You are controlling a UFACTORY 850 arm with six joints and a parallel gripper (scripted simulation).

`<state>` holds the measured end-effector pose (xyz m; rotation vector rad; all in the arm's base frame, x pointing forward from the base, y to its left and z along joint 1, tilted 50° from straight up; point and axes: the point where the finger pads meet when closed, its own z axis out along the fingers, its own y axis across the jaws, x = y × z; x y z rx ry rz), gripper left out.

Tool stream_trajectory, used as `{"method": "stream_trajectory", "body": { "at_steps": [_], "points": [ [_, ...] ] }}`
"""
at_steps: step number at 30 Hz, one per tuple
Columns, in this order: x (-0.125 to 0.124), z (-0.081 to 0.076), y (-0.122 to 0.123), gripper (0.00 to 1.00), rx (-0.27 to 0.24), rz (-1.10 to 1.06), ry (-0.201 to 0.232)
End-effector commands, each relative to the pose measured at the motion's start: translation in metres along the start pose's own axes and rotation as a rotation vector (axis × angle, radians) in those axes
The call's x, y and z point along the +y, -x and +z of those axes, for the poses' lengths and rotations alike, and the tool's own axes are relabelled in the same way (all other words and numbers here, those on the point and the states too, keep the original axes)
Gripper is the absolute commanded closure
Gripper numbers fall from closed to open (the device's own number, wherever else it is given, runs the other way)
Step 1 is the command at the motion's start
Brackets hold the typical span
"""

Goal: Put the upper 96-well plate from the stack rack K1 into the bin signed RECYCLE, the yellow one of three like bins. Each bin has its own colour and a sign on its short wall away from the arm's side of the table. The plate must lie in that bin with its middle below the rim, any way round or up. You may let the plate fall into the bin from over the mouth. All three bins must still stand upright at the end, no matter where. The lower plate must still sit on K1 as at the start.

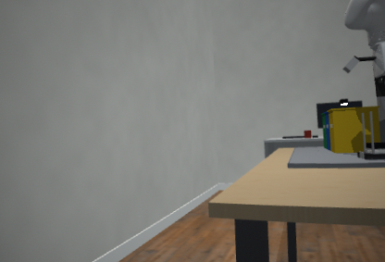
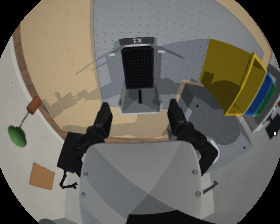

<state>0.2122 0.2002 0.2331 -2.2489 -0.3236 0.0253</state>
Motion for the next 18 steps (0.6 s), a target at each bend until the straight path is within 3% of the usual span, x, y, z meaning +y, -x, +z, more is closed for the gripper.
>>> {"method": "stream_trajectory", "body": {
  "at_steps": [1, 18],
  "points": [
    [0.0, 0.009, -0.001, 0.0, 0.001, -0.001, -0.001],
    [0.0, 0.034, -0.001, 0.0, 0.001, -0.001, -0.001]
  ]
}}
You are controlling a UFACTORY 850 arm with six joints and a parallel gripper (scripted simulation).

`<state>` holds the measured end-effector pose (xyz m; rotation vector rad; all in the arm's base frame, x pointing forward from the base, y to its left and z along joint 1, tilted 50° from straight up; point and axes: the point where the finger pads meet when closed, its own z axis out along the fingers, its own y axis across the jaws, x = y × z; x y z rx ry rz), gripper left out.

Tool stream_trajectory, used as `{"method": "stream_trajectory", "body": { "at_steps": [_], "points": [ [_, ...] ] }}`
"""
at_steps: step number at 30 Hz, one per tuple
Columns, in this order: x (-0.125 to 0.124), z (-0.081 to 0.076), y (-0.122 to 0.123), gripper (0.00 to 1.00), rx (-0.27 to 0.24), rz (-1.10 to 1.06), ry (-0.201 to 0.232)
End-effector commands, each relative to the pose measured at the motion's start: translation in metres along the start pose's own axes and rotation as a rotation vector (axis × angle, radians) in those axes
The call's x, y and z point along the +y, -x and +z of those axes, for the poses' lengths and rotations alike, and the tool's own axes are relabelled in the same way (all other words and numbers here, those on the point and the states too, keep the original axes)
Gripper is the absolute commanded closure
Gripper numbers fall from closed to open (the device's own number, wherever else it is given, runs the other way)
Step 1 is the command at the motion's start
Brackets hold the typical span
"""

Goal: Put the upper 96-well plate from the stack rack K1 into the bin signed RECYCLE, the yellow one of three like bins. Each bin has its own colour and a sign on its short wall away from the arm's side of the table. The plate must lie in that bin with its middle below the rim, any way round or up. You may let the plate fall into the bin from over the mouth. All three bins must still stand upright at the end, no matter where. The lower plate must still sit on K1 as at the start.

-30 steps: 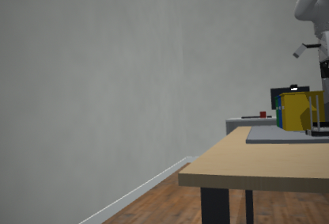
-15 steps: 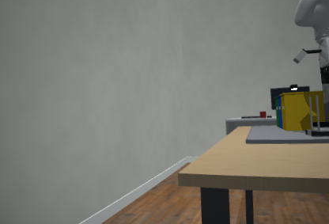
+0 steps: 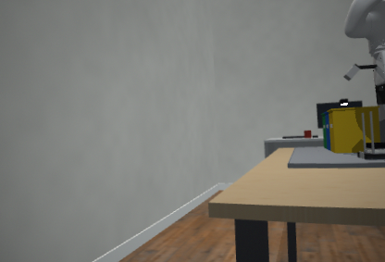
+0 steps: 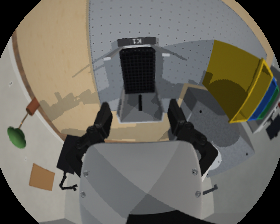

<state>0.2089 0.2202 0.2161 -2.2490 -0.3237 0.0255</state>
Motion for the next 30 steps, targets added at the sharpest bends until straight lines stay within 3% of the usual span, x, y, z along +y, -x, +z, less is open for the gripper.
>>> {"method": "stream_trajectory", "body": {
  "at_steps": [1, 30],
  "points": [
    [0.0, 0.01, -0.001, 0.0, 0.002, -0.001, -0.001],
    [0.0, 0.051, -0.001, 0.0, 0.002, -0.001, -0.001]
  ]
}}
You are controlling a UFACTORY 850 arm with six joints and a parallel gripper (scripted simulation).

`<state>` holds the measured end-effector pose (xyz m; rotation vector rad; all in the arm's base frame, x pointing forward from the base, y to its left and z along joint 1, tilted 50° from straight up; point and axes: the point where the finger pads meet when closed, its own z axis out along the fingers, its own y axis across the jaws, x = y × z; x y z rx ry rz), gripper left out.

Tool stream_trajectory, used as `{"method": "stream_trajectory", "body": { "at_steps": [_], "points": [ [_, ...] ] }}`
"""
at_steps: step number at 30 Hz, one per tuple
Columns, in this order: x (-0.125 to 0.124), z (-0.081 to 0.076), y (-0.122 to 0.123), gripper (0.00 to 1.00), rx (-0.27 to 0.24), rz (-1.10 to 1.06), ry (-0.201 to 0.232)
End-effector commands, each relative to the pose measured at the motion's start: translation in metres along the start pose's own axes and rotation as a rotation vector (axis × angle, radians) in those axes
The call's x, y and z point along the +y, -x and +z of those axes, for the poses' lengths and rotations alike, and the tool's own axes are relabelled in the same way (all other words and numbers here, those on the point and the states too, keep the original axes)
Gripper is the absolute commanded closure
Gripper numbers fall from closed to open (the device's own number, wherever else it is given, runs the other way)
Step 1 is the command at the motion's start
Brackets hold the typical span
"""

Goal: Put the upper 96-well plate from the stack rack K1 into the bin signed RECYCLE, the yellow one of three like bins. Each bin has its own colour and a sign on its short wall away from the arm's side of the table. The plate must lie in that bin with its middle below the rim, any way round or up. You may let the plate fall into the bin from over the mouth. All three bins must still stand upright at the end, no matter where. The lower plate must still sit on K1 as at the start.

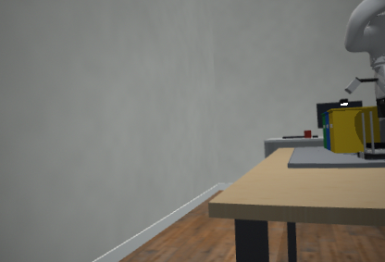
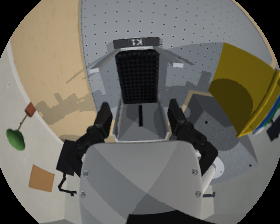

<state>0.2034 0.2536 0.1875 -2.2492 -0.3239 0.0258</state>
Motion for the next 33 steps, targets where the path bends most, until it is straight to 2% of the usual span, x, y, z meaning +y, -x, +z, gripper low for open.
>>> {"method": "stream_trajectory", "body": {
  "at_steps": [1, 33],
  "points": [
    [0.0, 0.009, -0.001, 0.0, 0.002, 0.0, -0.001],
    [0.0, 0.055, -0.001, 0.0, 0.002, 0.0, -0.001]
  ]
}}
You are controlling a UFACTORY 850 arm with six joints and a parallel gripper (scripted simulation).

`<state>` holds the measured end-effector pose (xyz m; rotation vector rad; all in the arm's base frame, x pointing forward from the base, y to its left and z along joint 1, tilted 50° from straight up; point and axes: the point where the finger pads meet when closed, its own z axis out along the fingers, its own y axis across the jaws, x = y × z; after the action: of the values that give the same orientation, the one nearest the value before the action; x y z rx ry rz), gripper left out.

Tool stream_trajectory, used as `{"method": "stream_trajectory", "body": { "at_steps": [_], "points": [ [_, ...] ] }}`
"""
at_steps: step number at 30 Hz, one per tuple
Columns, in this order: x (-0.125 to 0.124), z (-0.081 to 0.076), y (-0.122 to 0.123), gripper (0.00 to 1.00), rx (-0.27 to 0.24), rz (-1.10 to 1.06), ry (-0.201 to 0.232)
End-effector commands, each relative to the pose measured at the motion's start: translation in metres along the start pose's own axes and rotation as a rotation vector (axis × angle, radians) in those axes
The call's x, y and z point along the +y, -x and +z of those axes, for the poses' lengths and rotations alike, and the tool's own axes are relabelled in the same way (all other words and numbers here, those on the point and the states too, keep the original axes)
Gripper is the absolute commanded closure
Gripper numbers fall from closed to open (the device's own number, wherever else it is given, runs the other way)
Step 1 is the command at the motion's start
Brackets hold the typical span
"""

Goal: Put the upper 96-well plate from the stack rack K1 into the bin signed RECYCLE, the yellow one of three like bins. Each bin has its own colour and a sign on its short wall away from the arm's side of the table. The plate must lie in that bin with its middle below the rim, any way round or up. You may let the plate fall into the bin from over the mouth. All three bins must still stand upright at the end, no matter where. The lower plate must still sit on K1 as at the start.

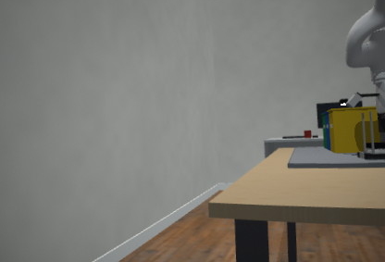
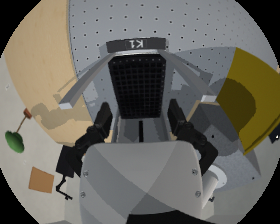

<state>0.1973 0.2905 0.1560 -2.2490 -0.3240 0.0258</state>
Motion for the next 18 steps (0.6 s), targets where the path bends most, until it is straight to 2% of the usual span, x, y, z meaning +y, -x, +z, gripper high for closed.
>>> {"method": "stream_trajectory", "body": {
  "at_steps": [1, 8, 18],
  "points": [
    [0.0, 0.008, 0.0, 0.0, 0.002, 0.0, -0.001],
    [0.0, 0.019, 0.0, 0.0, 0.002, 0.0, -0.001],
    [0.0, 0.019, 0.0, 0.0, 0.002, 0.0, -0.001]
  ]
}}
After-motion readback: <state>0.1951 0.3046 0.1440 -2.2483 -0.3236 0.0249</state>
